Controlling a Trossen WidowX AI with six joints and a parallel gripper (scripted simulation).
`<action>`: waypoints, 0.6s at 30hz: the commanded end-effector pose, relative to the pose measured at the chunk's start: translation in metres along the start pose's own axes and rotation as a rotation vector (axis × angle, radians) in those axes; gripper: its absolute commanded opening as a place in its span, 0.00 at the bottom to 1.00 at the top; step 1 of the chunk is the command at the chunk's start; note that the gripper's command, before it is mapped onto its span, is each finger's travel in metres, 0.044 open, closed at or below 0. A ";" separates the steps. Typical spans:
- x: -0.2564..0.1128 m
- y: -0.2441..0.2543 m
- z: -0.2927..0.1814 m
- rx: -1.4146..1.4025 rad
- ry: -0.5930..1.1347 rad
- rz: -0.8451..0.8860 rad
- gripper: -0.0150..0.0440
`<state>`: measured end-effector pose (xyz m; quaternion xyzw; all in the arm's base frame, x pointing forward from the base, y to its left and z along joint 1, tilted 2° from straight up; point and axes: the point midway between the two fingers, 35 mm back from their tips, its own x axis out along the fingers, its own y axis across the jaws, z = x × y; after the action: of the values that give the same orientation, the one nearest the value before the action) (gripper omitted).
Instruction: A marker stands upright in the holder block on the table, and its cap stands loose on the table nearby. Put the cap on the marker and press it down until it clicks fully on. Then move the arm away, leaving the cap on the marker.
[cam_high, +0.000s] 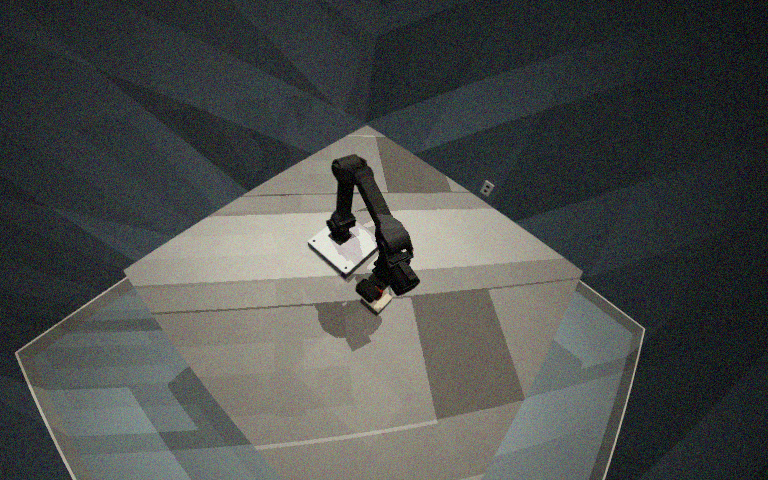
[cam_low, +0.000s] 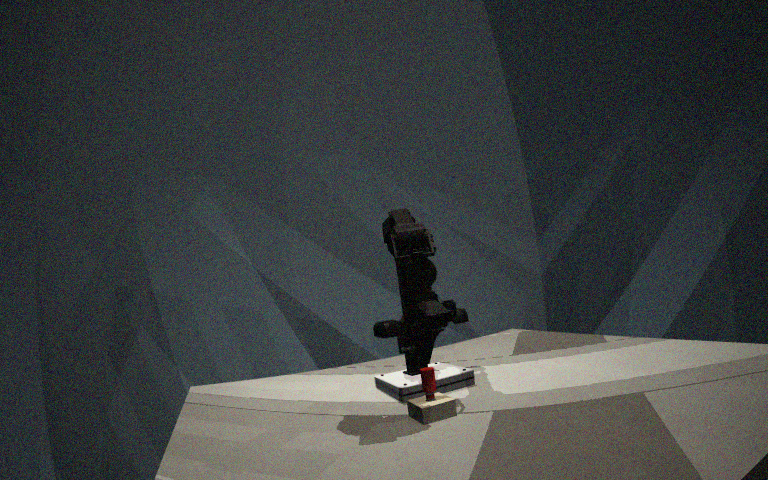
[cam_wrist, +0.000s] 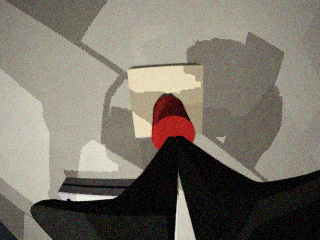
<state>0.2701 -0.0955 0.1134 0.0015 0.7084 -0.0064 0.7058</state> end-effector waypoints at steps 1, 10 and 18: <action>0.007 0.000 -0.001 0.003 0.006 0.000 0.25; 0.020 0.000 -0.001 0.003 0.006 0.000 0.25; 0.017 0.000 0.001 0.001 -0.004 -0.001 0.25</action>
<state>0.2706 -0.0964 0.0963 0.0011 0.7077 -0.0078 0.7064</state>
